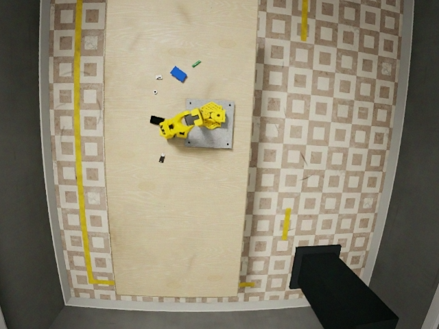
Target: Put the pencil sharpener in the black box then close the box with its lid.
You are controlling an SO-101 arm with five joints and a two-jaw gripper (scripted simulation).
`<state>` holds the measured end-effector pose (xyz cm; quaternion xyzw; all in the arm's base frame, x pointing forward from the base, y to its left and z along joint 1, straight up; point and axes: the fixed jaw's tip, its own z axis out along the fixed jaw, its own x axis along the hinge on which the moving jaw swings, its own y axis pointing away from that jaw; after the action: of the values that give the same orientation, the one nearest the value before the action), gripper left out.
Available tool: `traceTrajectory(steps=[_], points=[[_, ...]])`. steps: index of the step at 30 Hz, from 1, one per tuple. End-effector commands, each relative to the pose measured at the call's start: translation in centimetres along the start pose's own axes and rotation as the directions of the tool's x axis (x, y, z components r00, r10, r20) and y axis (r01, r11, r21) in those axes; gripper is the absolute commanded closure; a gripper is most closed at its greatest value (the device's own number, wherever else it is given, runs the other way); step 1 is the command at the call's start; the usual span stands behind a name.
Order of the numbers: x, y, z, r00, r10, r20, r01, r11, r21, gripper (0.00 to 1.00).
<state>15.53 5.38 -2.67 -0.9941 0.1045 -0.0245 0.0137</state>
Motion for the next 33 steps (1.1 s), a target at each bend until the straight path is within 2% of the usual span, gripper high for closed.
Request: traceTrajectory(steps=[1, 33], points=[[-0.89, 0.82, 0.80, 0.999, 0.002, 0.048, -0.001, 0.999, -0.034, 0.76], [-0.89, 0.82, 0.80, 0.999, 0.002, 0.048, -0.001, 0.999, -0.034, 0.72]])
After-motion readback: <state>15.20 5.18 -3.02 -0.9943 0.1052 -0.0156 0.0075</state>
